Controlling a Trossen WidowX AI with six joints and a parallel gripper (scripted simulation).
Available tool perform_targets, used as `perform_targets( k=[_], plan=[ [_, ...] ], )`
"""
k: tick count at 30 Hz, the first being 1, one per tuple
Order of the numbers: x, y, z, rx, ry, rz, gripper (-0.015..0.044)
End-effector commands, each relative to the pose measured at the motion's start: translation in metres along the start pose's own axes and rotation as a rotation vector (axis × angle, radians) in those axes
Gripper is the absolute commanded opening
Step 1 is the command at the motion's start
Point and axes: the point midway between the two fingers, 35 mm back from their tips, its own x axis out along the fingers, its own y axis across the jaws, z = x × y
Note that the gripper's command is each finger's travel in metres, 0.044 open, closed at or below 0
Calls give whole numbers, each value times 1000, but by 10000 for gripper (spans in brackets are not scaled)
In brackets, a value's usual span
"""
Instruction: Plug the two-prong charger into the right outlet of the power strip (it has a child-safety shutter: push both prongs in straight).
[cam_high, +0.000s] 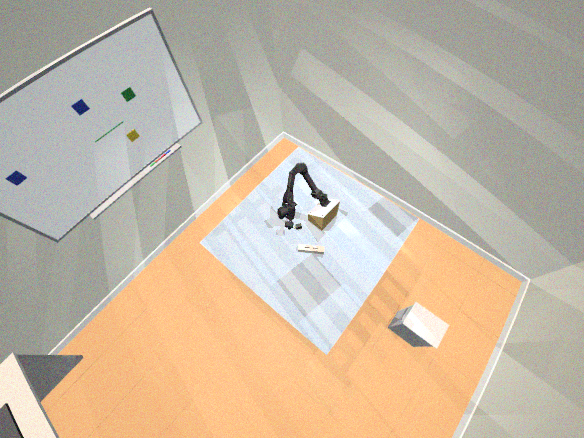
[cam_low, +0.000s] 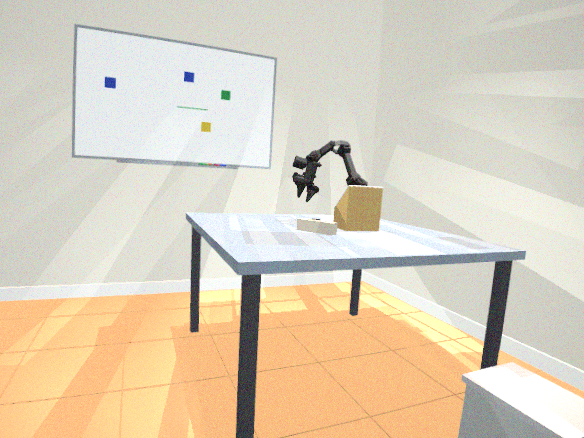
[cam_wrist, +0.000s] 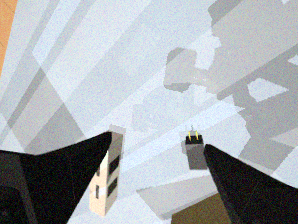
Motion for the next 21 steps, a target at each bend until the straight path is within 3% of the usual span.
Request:
perform_targets(
  k=[1,8,21],
  plan=[
    [21,-22,-23,-119,64,-114,440],
    [43,-55,-54,-297,170,-261,440],
    [50,-58,-60,-336,194,-290,440]
  ],
)
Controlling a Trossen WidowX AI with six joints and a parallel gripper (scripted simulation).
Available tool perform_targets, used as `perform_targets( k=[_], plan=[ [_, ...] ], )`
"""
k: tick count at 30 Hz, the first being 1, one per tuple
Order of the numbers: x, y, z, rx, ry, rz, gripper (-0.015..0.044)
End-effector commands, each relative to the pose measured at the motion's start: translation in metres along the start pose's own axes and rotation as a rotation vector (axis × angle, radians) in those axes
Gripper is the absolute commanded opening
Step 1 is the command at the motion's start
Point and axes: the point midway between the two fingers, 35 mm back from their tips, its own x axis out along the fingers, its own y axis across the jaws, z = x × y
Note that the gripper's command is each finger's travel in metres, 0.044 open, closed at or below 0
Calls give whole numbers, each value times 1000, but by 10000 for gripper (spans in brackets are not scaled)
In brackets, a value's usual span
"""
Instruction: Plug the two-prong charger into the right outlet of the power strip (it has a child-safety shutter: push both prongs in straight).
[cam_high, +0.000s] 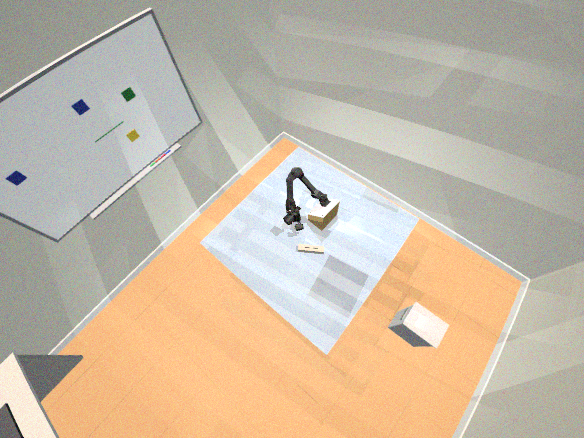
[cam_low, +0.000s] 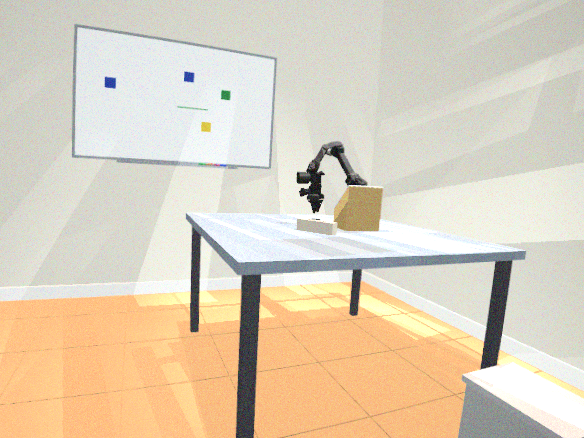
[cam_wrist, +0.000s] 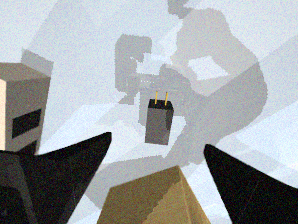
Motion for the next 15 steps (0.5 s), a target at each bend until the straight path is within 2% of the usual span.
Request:
perform_targets(
  k=[1,15],
  plan=[
    [5,-1,-2,-13,6,-12,440],
    [20,-1,-2,-13,6,-12,440]
  ],
)
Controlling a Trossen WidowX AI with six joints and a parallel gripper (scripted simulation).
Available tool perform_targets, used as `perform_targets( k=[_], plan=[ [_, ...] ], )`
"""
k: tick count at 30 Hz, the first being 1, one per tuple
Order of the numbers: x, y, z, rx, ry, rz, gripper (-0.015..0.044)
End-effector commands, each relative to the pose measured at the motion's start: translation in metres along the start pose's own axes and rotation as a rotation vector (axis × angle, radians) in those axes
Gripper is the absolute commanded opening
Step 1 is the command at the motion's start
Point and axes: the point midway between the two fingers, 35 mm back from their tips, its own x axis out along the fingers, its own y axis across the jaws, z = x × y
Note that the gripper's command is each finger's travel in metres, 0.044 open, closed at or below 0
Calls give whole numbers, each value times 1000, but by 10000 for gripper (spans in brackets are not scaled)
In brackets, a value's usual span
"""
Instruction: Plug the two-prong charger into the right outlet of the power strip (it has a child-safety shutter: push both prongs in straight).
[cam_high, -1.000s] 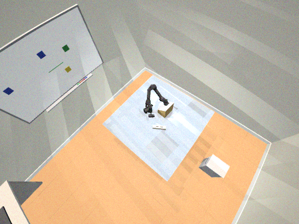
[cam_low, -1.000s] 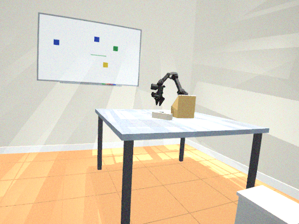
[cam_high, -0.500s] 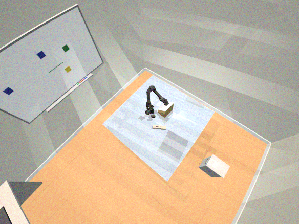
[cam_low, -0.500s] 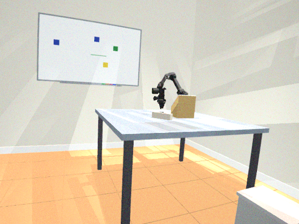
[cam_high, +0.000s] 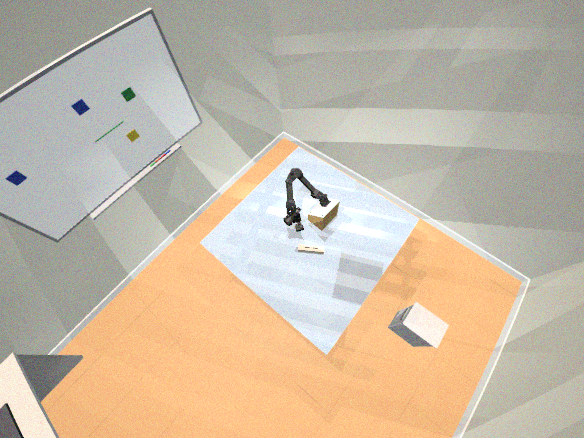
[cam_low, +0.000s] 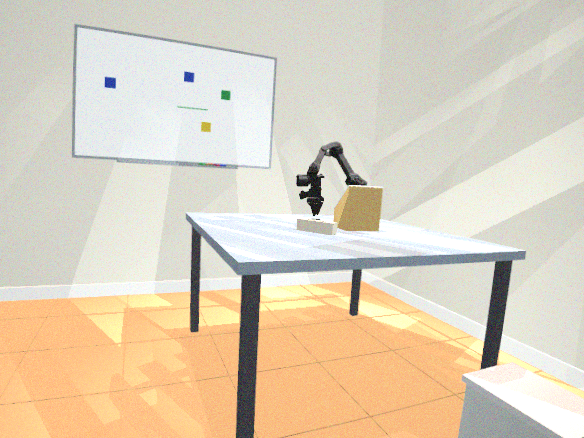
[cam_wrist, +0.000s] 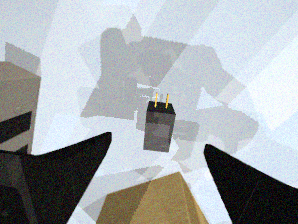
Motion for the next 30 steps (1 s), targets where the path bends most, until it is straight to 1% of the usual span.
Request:
perform_targets(
  k=[1,30],
  plan=[
    [6,0,-2,-10,6,-10,440],
    [51,-1,0,-11,6,-12,440]
  ],
)
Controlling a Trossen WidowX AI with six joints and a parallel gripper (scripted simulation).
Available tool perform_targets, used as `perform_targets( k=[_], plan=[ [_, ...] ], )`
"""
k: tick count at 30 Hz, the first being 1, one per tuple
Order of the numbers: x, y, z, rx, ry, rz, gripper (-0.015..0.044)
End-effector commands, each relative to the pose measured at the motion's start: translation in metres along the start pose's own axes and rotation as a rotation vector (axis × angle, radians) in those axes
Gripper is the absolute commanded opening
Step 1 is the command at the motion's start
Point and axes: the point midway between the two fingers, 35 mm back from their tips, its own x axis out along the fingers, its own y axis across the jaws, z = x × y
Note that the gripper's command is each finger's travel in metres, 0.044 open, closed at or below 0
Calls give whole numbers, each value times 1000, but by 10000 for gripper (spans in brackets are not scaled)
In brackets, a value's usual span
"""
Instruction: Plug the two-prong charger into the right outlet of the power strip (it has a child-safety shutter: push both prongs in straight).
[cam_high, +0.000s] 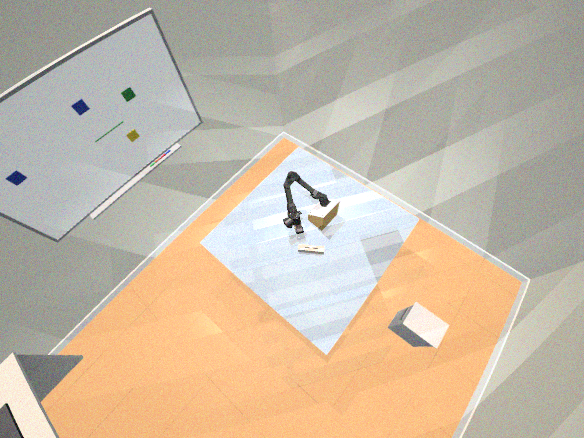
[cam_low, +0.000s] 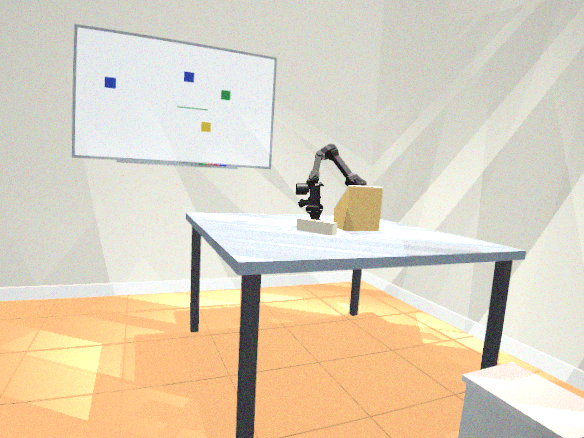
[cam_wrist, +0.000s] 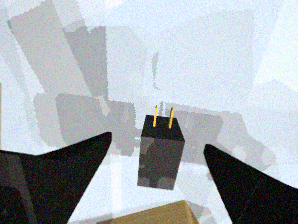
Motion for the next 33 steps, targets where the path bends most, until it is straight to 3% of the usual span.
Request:
perform_targets(
  k=[1,6,18,24,27,33],
  plan=[
    [7,-1,-4,-12,11,-8,440],
    [7,-1,-4,-12,11,-8,440],
    [4,-1,-2,-2,4,-3,125],
    [4,-1,-2,-2,4,-3,85],
    [1,0,-2,-3,5,-2,6],
    [-21,2,-5,-6,9,-1,0]
  ],
)
